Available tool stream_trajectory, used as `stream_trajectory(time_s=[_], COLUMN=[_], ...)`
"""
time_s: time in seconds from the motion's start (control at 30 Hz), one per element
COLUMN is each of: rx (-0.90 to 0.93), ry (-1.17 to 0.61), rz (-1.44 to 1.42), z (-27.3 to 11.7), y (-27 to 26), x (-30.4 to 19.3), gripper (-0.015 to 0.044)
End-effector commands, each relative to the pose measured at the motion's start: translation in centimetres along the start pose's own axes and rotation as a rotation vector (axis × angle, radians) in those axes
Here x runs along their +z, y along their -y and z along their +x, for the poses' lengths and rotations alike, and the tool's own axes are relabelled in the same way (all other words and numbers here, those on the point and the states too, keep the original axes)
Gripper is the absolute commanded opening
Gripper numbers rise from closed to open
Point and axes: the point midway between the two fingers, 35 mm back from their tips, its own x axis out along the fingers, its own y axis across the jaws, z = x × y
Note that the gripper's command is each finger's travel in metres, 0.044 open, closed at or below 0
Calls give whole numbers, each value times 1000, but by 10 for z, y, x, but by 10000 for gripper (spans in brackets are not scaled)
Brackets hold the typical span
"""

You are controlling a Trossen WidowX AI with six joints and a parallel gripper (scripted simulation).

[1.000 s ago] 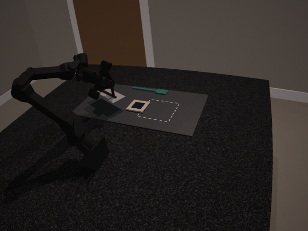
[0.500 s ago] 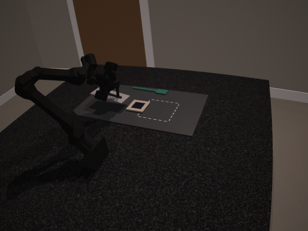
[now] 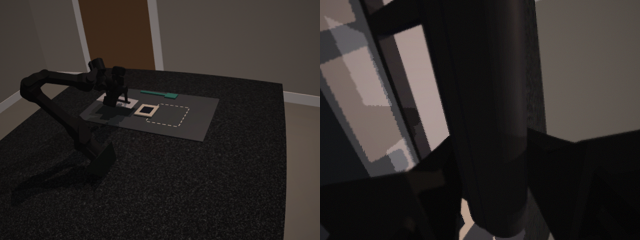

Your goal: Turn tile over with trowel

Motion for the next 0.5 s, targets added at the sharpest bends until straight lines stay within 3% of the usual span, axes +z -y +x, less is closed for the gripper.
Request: stream_trajectory(time_s=[0.0,0.47], rx=[-11,-11], ry=[-3,-1], rz=[3,4], z=[4,21], y=[-2,-18], x=[0,1], gripper=[0,0])
